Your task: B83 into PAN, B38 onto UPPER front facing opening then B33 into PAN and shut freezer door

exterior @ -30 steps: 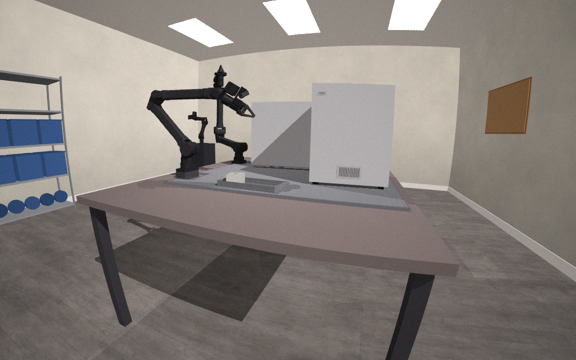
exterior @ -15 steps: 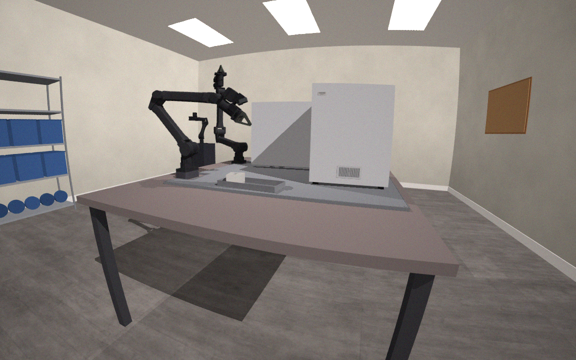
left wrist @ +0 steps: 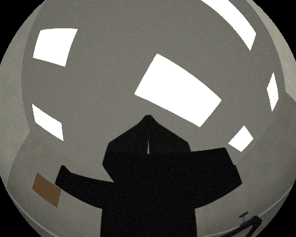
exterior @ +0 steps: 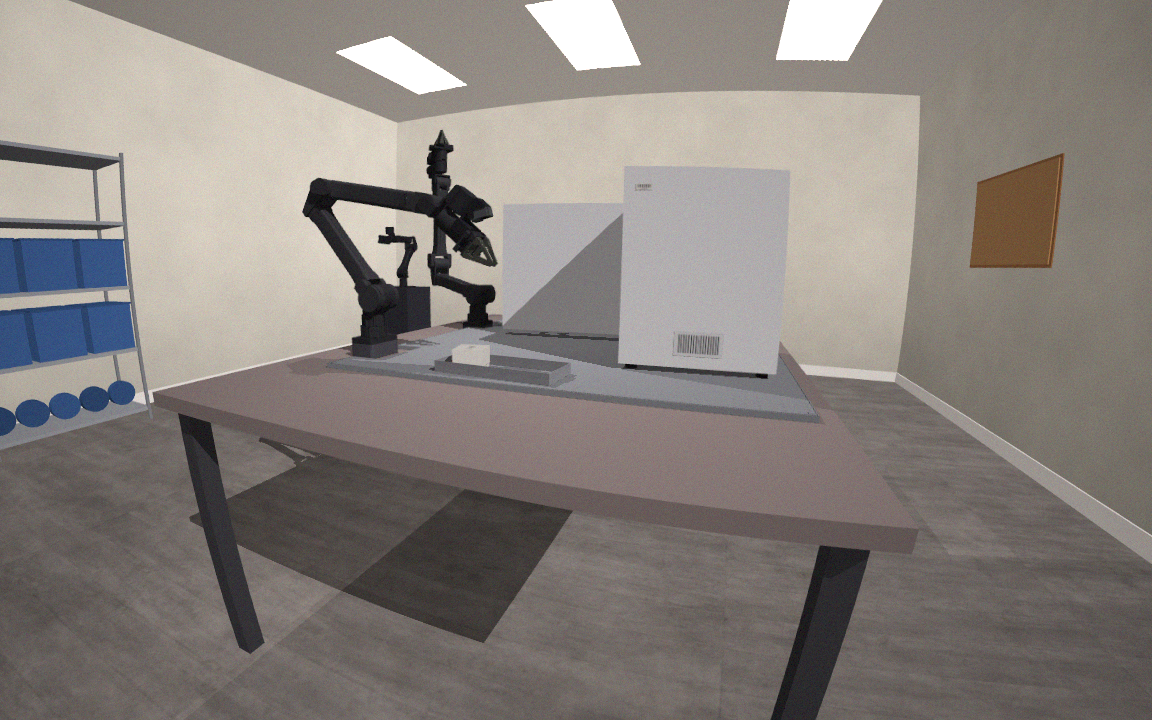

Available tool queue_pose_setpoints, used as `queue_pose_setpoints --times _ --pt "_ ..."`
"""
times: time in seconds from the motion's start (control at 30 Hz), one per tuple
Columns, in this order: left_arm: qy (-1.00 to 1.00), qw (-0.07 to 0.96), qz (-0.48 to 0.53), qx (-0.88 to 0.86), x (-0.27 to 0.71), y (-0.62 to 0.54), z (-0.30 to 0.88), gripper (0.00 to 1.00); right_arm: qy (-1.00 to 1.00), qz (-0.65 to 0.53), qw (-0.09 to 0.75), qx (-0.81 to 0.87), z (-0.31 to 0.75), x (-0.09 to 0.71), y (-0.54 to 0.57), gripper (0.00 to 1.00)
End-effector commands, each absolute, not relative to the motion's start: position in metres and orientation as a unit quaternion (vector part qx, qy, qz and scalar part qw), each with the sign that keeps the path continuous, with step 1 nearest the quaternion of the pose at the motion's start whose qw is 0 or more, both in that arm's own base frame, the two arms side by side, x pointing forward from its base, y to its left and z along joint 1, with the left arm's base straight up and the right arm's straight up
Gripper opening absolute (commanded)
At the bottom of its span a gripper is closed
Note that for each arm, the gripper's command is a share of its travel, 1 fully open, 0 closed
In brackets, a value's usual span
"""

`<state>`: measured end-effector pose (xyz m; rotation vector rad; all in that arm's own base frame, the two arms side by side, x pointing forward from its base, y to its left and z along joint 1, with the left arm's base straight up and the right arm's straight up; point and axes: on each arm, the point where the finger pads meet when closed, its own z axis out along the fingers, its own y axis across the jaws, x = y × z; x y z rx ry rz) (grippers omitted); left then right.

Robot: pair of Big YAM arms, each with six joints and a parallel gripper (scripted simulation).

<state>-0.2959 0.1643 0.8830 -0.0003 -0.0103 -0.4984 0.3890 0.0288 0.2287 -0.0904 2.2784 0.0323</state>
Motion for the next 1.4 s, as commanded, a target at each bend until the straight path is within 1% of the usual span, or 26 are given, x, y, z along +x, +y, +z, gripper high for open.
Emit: queue_pose_setpoints --times 0.0,0.17,0.2,0.23,0.3,0.53,0.57,0.6,0.63,0.9,1.0,1.07,1.1,1.37 --pt "0.013 0.967 -0.253 0.003 -0.284 0.159 0.884 0.00 0.897 0.017 0.441 -0.034 0.251 0.398 0.030 0.30" --pt "0.013 0.967 -0.253 0.003 -0.284 0.159 0.884 0.00 0.897 0.017 0.441 -0.034 0.251 0.398 0.030 0.30" --pt "0.013 0.967 -0.253 0.003 -0.284 0.159 0.884 0.00 0.892 0.019 0.450 -0.035 0.239 0.396 0.037 1.00" --pt "0.013 0.967 -0.253 0.003 -0.284 0.159 0.884 0.00 0.894 0.019 0.446 -0.036 0.233 0.401 0.040 1.00" --pt "0.013 0.967 -0.253 0.003 -0.284 0.159 0.884 0.00 0.879 0.022 0.475 -0.034 0.274 0.423 0.049 1.00" --pt "0.013 0.967 -0.253 0.003 -0.284 0.159 0.884 0.00 0.879 0.023 0.475 -0.033 0.279 0.440 0.065 1.00" --pt "0.013 0.967 -0.253 0.003 -0.284 0.159 0.884 0.00 0.874 0.024 0.484 -0.034 0.274 0.441 0.068 1.00" --pt "0.013 0.967 -0.253 0.003 -0.284 0.159 0.884 0.00 0.881 0.022 0.470 -0.036 0.247 0.434 0.069 1.00" --pt "0.013 0.967 -0.253 0.003 -0.284 0.159 0.884 0.00 0.867 0.026 0.497 -0.033 0.284 0.451 0.075 1.00" --pt "0.013 0.967 -0.253 0.003 -0.284 0.159 0.884 0.00 0.867 0.028 0.496 -0.033 0.291 0.472 0.095 1.00" --pt "0.013 0.967 -0.253 0.003 -0.284 0.159 0.884 0.00 0.867 0.028 0.496 -0.033 0.291 0.472 0.095 1.00" --pt "0.013 0.967 -0.253 0.003 -0.284 0.159 0.884 0.00 0.870 0.024 0.490 -0.036 0.255 0.465 0.098 1.00" --pt "0.013 0.967 -0.253 0.003 -0.284 0.159 0.884 0.00 0.854 0.031 0.518 -0.033 0.295 0.482 0.106 1.00" --pt "0.013 0.967 -0.253 0.003 -0.284 0.159 0.884 0.00 0.854 0.032 0.518 -0.032 0.302 0.504 0.126 1.00"
